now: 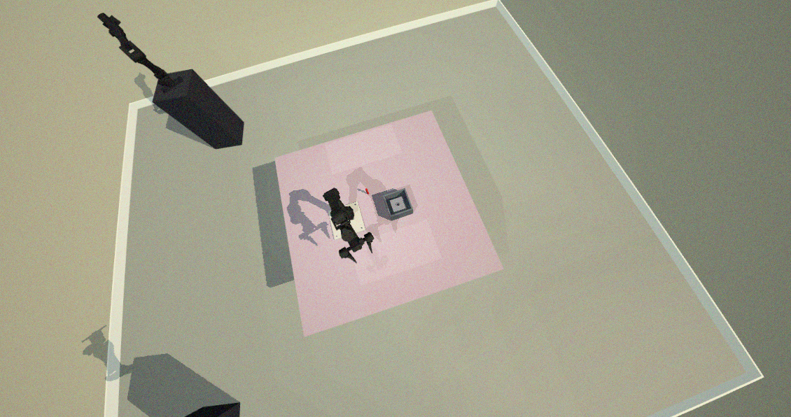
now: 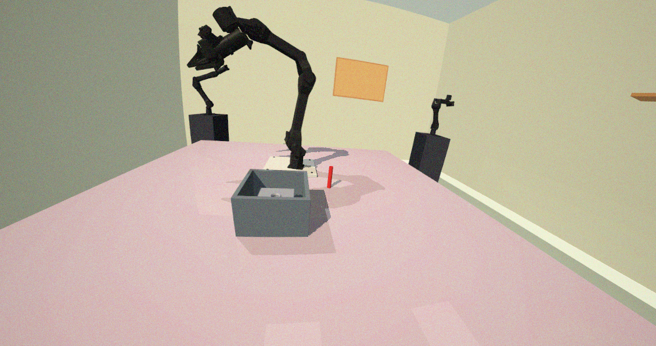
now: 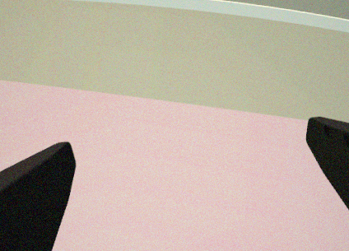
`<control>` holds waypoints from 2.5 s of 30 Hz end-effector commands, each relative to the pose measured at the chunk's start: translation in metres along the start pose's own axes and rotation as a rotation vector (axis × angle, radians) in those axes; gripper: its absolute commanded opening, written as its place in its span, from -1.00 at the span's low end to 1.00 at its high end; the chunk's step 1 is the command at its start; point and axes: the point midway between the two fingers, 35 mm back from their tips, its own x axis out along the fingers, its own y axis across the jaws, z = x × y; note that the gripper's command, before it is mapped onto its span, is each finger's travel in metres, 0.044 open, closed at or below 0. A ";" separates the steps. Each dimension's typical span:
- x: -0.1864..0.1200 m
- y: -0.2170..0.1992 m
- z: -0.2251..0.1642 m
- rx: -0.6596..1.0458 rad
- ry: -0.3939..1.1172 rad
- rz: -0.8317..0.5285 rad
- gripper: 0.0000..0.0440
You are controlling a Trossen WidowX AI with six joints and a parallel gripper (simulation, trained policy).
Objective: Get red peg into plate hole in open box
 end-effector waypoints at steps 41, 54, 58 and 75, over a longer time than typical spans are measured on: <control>-0.145 0.198 -0.275 0.072 0.699 0.338 1.00; -0.158 0.207 -0.357 0.063 0.836 0.215 1.00; -0.161 0.210 -0.383 0.060 0.862 0.187 1.00; -0.163 0.227 -0.479 0.013 0.938 0.265 1.00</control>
